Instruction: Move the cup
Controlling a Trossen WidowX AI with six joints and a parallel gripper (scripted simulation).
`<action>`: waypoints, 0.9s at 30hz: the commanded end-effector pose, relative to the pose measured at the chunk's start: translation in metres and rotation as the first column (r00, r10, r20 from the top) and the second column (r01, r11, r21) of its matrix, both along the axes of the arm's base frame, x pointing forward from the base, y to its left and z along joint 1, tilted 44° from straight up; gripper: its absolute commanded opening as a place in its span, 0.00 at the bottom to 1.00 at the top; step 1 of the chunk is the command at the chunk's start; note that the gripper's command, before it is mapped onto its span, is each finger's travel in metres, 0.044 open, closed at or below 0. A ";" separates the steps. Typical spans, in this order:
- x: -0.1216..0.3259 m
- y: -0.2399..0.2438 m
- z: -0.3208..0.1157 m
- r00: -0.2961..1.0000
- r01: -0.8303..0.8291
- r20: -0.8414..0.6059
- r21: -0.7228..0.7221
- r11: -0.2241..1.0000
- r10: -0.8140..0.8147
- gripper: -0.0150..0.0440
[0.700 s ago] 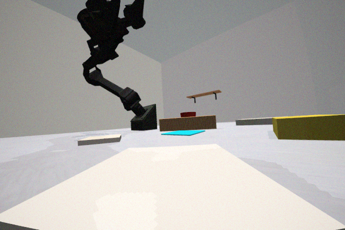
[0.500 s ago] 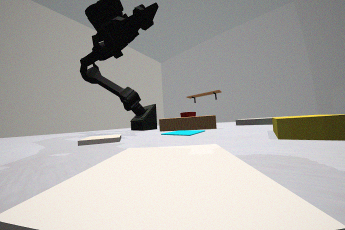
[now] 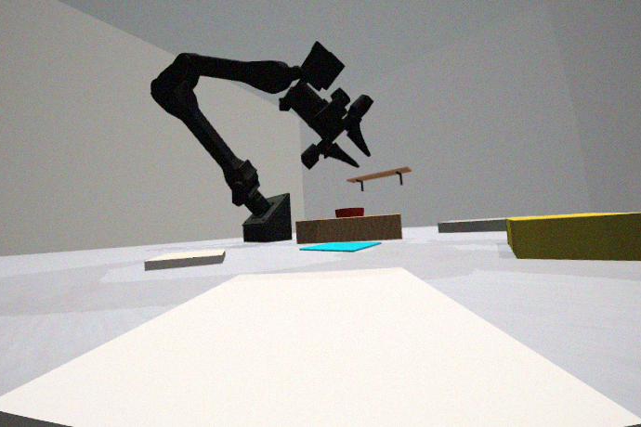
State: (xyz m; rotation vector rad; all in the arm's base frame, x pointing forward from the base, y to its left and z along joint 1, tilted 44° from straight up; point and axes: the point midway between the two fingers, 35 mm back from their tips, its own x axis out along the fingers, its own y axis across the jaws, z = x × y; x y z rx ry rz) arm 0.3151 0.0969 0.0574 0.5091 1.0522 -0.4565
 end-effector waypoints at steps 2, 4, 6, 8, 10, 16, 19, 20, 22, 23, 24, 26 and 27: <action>-0.049 0.007 -0.056 0.947 0.209 -0.192 -0.234 0.949 -0.256 0.50; -0.069 0.005 -0.070 0.918 0.260 -0.198 -0.355 0.898 -0.344 0.50; -0.087 0.002 -0.078 0.894 0.297 -0.166 -0.477 0.827 -0.417 0.50; -0.098 -0.001 -0.081 0.883 0.316 -0.126 -0.553 0.771 -0.453 0.50; -0.098 -0.001 -0.082 0.882 0.318 -0.120 -0.562 0.763 -0.456 0.50; -0.097 -0.001 -0.082 0.882 0.318 -0.120 -0.562 0.763 -0.456 0.50; -0.096 -0.002 -0.082 0.882 0.318 -0.120 -0.562 0.764 -0.456 0.50; -0.096 -0.002 -0.083 0.882 0.318 -0.120 -0.562 0.764 -0.456 0.50; -0.096 -0.004 -0.085 0.882 0.318 -0.120 -0.562 0.764 -0.456 0.50; -0.096 -0.005 -0.086 0.882 0.318 -0.120 -0.562 0.764 -0.456 0.50; -0.096 -0.006 -0.087 0.882 0.318 -0.120 -0.561 0.764 -0.456 0.50; -0.095 -0.008 -0.090 0.882 0.318 -0.120 -0.561 0.764 -0.456 0.50; -0.095 -0.009 -0.091 0.882 0.318 -0.120 -0.561 0.764 -0.456 0.50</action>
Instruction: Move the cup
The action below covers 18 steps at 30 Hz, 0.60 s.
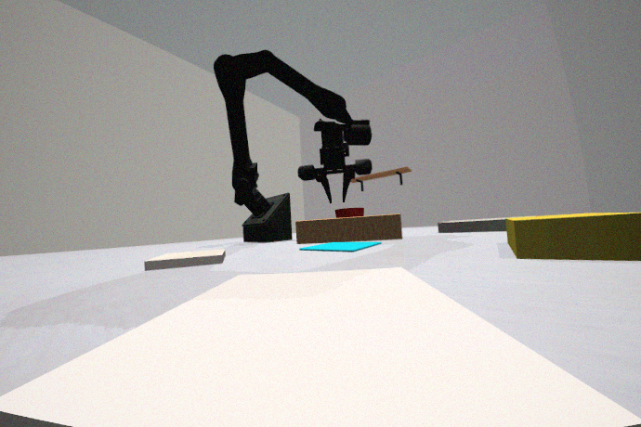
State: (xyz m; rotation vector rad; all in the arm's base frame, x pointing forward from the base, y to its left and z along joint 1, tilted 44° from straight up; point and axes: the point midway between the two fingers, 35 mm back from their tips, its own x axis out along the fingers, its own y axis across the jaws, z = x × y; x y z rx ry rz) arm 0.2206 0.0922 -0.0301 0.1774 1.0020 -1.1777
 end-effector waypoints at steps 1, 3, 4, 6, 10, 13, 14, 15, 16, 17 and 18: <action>0.000 -0.006 -0.005 1.000 -0.003 -0.004 -0.006 1.000 0.003 0.50; 0.000 -0.008 -0.007 1.000 -0.003 -0.004 -0.006 1.000 0.003 0.50; 0.000 -0.009 -0.009 1.000 -0.004 -0.004 -0.006 1.000 0.003 0.50; 0.000 -0.011 -0.011 1.000 -0.004 -0.004 -0.006 1.000 0.004 0.50; 0.001 -0.016 -0.016 1.000 -0.004 -0.004 -0.006 1.000 0.004 0.50; 0.001 -0.019 -0.019 1.000 -0.004 -0.004 -0.006 1.000 0.004 0.50; 0.001 -0.020 -0.021 1.000 -0.004 -0.004 -0.007 1.000 0.004 0.50; 0.001 -0.021 -0.022 1.000 -0.004 -0.004 -0.007 1.000 0.004 0.50; 0.001 -0.022 -0.023 1.000 -0.004 -0.004 -0.007 1.000 0.004 0.50; 0.001 -0.023 -0.024 1.000 -0.004 -0.004 -0.007 1.000 0.004 0.50; 0.001 -0.025 -0.025 1.000 -0.004 -0.004 -0.007 1.000 0.004 0.50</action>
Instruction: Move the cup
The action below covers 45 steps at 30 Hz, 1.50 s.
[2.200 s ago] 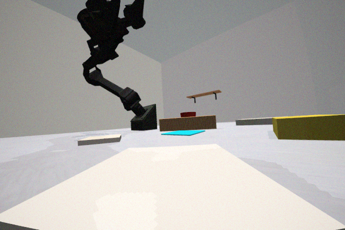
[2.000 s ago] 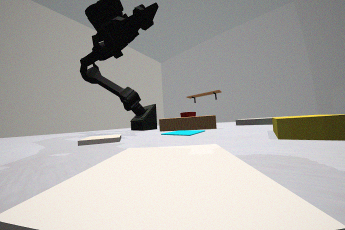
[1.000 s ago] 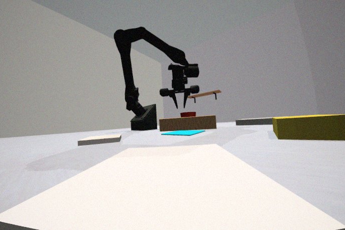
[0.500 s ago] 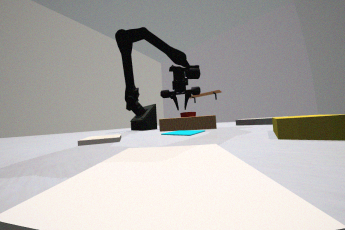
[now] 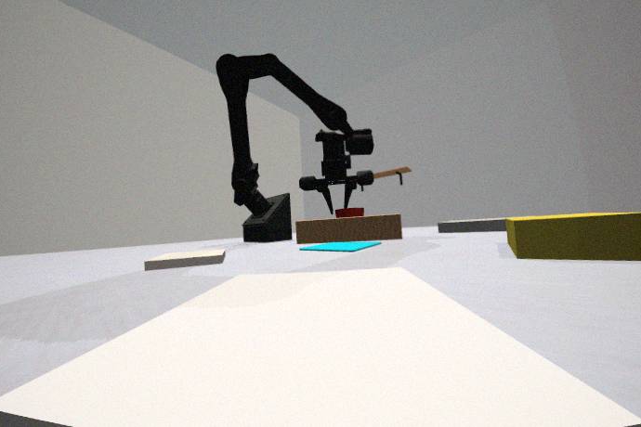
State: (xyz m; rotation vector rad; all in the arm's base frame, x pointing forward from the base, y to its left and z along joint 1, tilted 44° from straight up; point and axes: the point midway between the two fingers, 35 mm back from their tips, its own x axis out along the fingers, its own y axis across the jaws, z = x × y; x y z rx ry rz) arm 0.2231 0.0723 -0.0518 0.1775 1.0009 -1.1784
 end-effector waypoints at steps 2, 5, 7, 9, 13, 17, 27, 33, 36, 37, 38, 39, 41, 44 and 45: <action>-0.001 -0.007 -0.006 1.000 -0.004 -0.005 -0.006 1.000 0.004 0.50; -0.001 -0.010 -0.009 1.000 -0.004 -0.005 -0.007 1.000 0.004 0.50; -0.001 -0.013 -0.011 1.000 -0.004 -0.004 -0.007 1.000 0.004 0.50; -0.001 -0.015 -0.013 1.000 -0.004 -0.004 -0.008 1.000 0.004 0.50; -0.002 -0.020 -0.018 1.000 -0.004 -0.004 -0.008 1.000 0.004 0.50; -0.002 -0.023 -0.020 1.000 -0.004 -0.004 -0.009 1.000 0.003 0.50; -0.001 -0.021 -0.019 1.000 0.001 -0.001 -0.004 1.000 -0.001 0.31; -0.001 -0.021 -0.019 1.000 0.001 -0.001 -0.004 1.000 -0.001 0.25; -0.001 -0.019 -0.018 1.000 0.001 -0.001 -0.004 1.000 -0.001 0.25; -0.001 -0.018 -0.017 1.000 0.001 -0.001 -0.004 1.000 -0.001 0.25; 0.000 -0.016 -0.016 1.000 0.001 -0.002 -0.004 1.000 -0.001 0.25; 0.000 -0.014 -0.014 1.000 0.001 -0.002 -0.004 1.000 -0.001 0.25; 0.000 -0.009 -0.009 1.000 0.000 -0.002 -0.003 1.000 0.000 0.25; 0.000 -0.001 0.000 1.000 -0.001 -0.003 -0.003 1.000 0.001 0.25; 0.000 0.002 0.003 1.000 -0.001 -0.003 -0.003 1.000 0.001 0.25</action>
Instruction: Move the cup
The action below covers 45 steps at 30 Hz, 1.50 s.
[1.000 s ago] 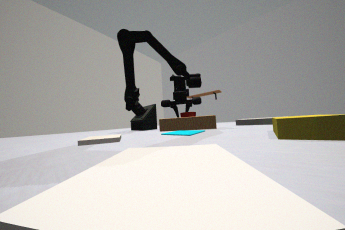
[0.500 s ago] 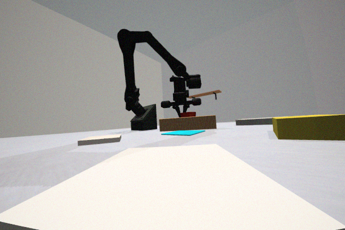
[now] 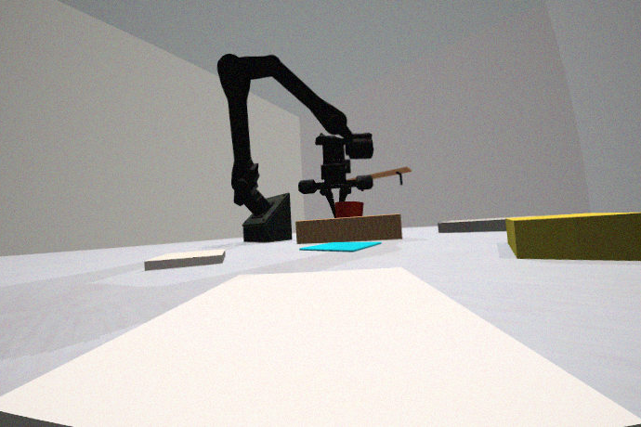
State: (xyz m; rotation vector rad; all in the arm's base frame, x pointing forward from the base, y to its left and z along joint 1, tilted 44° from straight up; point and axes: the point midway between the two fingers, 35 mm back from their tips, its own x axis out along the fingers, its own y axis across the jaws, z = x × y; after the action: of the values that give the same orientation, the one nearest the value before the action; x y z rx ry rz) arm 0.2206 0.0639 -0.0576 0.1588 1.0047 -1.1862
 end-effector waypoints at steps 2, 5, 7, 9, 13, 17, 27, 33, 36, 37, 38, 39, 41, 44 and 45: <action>0.002 0.016 0.014 1.000 -0.001 0.010 0.010 1.000 0.001 0.25; 0.002 0.024 0.022 1.000 -0.001 0.009 0.010 1.000 0.001 0.25; 0.001 0.028 0.027 1.000 -0.002 0.009 0.009 1.000 0.002 0.25; 0.001 0.033 0.032 1.000 -0.002 0.008 0.009 1.000 0.002 0.25; -0.001 0.040 0.041 1.000 -0.002 0.008 0.007 1.000 0.002 0.25; -0.001 0.040 0.041 1.000 -0.002 0.008 0.007 1.000 0.002 0.25; -0.002 0.038 0.040 1.000 -0.006 0.005 0.003 1.000 0.006 0.25; -0.002 0.038 0.040 1.000 -0.006 0.005 0.003 1.000 0.006 0.25; -0.002 0.038 0.041 1.000 -0.006 0.005 0.003 1.000 0.006 0.25; -0.001 0.037 0.041 1.000 -0.006 0.005 0.003 1.000 0.006 0.25; 0.000 0.037 0.042 1.000 -0.006 0.005 0.003 1.000 0.006 0.25; 0.000 0.036 0.043 1.000 -0.006 0.005 0.003 1.000 0.006 0.25; 0.003 0.033 0.046 1.000 -0.005 0.006 0.004 1.000 0.005 0.25; 0.007 0.028 0.051 1.000 -0.005 0.006 0.005 1.000 0.005 0.25; 0.008 0.027 0.052 1.000 -0.004 0.007 0.005 1.000 0.004 0.25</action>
State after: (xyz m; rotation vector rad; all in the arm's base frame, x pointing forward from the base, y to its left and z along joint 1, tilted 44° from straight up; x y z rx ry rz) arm 0.2250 0.0949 -0.0103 0.1652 1.0038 -1.1813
